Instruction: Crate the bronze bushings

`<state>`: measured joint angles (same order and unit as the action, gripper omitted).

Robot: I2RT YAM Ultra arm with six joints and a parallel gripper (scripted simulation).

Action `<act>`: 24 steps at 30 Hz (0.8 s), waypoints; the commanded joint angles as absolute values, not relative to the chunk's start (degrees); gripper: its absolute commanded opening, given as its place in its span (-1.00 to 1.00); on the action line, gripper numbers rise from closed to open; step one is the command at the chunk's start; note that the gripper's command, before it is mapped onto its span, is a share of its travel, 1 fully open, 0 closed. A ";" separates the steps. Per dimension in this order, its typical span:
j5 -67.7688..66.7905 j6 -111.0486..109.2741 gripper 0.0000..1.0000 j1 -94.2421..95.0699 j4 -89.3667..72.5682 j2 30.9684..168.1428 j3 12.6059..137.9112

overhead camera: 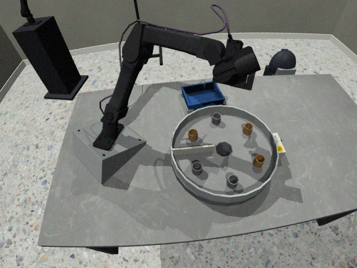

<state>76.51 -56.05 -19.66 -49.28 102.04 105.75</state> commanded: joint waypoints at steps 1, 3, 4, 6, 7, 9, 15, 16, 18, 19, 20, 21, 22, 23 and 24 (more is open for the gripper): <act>77.51 -55.98 1.00 -20.40 -49.44 101.09 106.51; 77.51 -55.98 1.00 -20.40 -49.44 101.09 106.51; 77.51 -55.98 1.00 -20.40 -49.44 101.09 106.51; 77.51 -55.98 1.00 -20.40 -49.44 101.09 106.51; 77.51 -55.98 1.00 -20.40 -49.44 101.09 106.51; 77.51 -55.98 1.00 -20.40 -49.44 101.09 106.51; 77.51 -55.98 1.00 -20.40 -49.44 101.09 106.51; 77.51 -55.98 1.00 -20.40 -49.44 101.09 106.51; 76.31 -56.19 1.00 -19.99 -49.38 101.40 106.02; 75.56 -56.67 1.00 -20.47 -50.08 100.86 105.30; 74.41 -57.23 1.00 -20.85 -50.83 100.14 104.45; 72.50 -58.06 1.00 -21.29 -51.87 99.68 103.74; 69.87 -59.23 1.00 -21.94 -53.31 98.98 102.66; 66.67 -60.76 1.00 -22.77 -55.18 98.06 101.21; 63.08 -62.63 1.00 -23.78 -57.47 96.95 99.50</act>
